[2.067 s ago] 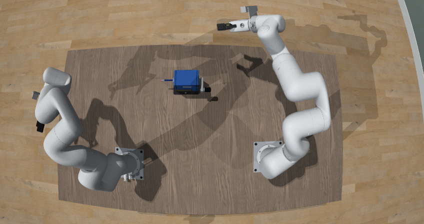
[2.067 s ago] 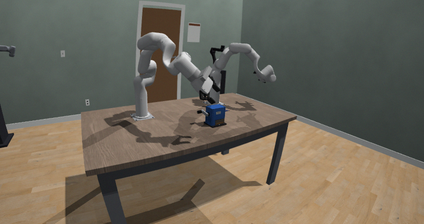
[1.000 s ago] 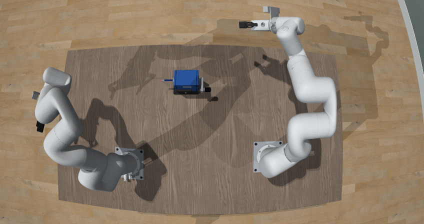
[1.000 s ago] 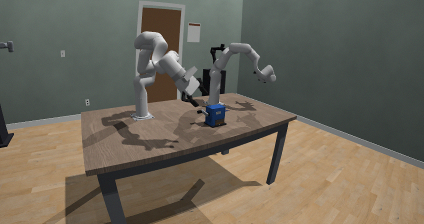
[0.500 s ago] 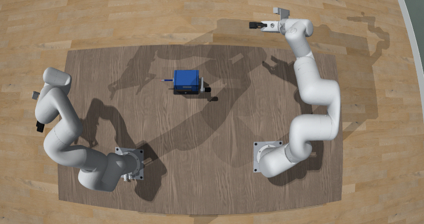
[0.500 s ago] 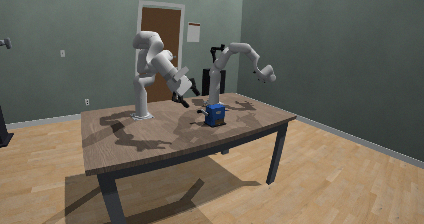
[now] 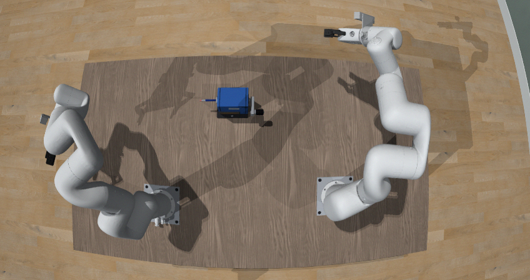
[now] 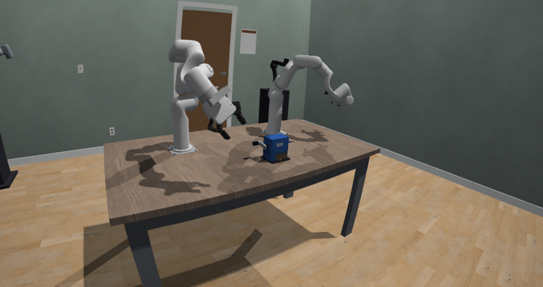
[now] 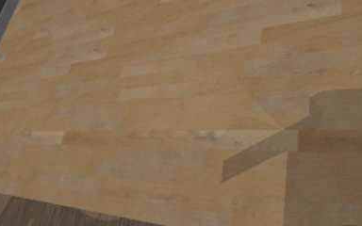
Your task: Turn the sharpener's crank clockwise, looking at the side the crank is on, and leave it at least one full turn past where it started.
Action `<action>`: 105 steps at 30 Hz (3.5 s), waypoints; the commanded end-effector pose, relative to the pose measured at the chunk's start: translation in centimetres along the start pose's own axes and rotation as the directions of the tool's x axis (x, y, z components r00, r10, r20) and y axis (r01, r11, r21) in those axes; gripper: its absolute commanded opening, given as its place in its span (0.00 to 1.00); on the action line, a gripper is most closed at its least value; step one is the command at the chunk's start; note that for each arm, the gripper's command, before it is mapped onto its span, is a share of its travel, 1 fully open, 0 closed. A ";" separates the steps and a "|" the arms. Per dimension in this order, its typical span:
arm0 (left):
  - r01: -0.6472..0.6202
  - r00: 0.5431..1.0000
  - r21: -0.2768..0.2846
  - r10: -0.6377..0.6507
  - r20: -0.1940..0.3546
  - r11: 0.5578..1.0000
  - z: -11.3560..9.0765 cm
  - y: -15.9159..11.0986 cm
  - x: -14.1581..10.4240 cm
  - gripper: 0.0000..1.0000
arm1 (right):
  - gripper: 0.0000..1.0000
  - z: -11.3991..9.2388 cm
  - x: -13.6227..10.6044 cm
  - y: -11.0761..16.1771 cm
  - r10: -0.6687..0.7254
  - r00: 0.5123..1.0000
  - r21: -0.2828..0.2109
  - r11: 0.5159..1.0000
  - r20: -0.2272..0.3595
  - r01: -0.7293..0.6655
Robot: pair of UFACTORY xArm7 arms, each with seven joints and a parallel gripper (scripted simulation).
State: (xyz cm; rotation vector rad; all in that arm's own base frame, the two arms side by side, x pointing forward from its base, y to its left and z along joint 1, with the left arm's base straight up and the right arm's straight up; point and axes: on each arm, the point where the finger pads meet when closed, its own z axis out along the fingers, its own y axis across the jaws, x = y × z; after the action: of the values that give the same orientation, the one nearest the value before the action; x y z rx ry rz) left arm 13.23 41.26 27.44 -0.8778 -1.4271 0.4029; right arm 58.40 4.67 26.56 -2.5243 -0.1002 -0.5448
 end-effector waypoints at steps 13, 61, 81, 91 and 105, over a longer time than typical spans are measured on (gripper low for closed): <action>0.004 1.000 -0.001 -0.004 0.001 1.000 0.0 -0.1 0.1 1.00 | 1.00 -3.5 -0.7 4.7 0.080 0.997 -0.063 0.995 -0.019 -0.081; 0.004 1.000 -0.001 -0.004 0.001 1.000 0.0 -0.1 0.1 1.00 | 1.00 -12.8 -5.4 16.0 0.303 0.949 -0.213 0.925 -0.080 -0.314; 0.004 1.000 -0.001 -0.004 0.001 1.000 0.0 -0.1 0.1 1.00 | 1.00 -16.7 -8.4 20.0 0.397 0.910 -0.267 0.870 -0.115 -0.414; 0.004 1.000 -0.001 -0.004 0.001 1.000 0.0 -0.1 0.1 1.00 | 1.00 -18.6 -10.1 21.7 0.442 0.887 -0.291 0.838 -0.134 -0.462; 0.004 1.000 -0.001 -0.004 0.001 1.000 0.0 -0.1 0.1 1.00 | 1.00 -21.3 -12.7 24.0 0.504 0.848 -0.322 0.786 -0.163 -0.528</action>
State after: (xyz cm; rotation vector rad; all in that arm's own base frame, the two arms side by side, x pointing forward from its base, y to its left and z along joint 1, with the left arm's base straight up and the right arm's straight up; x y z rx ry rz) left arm 13.23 41.26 27.44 -0.8778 -1.4271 0.4029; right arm 44.48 -25.16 25.61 -2.7019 0.7233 -0.4481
